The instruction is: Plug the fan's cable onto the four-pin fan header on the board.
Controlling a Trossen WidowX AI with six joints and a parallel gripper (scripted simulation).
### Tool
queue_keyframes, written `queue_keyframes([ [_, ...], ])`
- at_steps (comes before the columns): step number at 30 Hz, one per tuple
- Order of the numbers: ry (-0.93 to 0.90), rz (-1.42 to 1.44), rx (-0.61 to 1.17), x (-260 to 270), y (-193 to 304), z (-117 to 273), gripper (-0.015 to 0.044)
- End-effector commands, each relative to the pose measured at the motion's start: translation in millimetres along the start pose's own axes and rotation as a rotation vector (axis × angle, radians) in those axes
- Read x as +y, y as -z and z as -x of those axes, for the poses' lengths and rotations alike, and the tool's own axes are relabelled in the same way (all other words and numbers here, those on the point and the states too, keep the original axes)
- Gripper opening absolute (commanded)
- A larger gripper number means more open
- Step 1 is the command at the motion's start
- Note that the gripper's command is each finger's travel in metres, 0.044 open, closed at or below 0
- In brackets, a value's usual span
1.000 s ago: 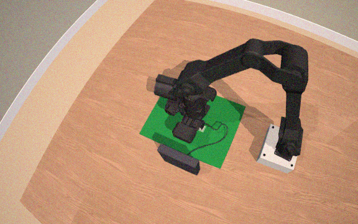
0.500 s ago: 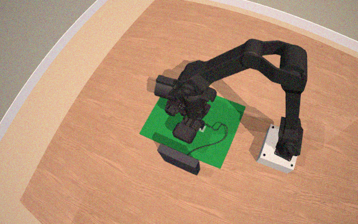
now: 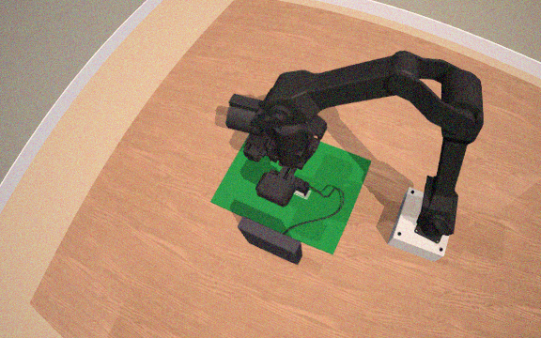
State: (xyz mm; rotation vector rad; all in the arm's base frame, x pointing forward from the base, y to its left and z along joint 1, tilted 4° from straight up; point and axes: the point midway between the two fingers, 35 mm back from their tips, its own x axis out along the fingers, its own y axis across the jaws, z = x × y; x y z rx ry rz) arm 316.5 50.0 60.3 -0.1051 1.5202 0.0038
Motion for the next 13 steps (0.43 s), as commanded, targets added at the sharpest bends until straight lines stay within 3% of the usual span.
queue_keyframes([
  [1,0.001,-0.003,0.012,0,0,3,0.0260],
  [13,0.004,-0.004,0.004,-37,-100,6,0.0260],
])
